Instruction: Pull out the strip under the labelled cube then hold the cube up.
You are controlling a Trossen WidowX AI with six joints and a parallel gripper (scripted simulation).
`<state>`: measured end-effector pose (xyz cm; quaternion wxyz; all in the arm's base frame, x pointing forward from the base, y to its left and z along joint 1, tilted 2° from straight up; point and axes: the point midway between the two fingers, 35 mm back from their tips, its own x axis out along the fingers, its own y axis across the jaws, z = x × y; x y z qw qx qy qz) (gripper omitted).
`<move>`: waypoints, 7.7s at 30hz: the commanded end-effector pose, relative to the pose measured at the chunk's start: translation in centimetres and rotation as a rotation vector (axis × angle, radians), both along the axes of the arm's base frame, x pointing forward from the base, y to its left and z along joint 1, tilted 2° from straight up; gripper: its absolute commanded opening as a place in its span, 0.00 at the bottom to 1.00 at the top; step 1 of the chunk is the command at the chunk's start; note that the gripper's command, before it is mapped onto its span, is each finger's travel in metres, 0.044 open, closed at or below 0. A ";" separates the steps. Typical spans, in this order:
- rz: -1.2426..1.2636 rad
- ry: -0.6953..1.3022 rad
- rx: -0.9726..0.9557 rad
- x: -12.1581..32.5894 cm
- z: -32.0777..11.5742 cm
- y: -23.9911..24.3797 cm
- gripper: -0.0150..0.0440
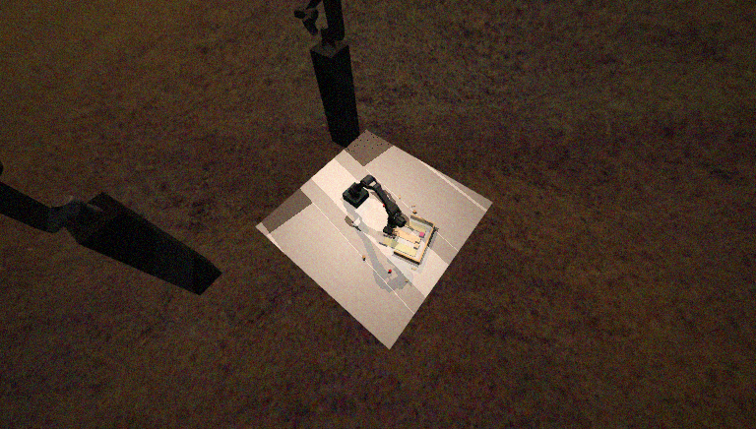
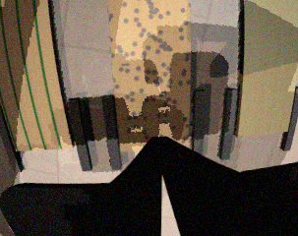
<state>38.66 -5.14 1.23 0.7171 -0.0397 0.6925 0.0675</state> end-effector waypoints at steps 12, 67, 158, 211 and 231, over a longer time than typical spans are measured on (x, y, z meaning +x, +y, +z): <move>0.005 0.001 -0.005 0.1 -2.5 0.1 0.25; 0.005 0.001 -0.005 0.2 -4.5 0.1 0.25; 0.005 0.014 -0.007 -12.8 -5.3 -2.1 0.25; 0.005 0.018 -0.008 -17.6 -5.5 -2.9 0.25; 0.003 -0.002 -0.009 -16.8 -4.3 -3.1 0.25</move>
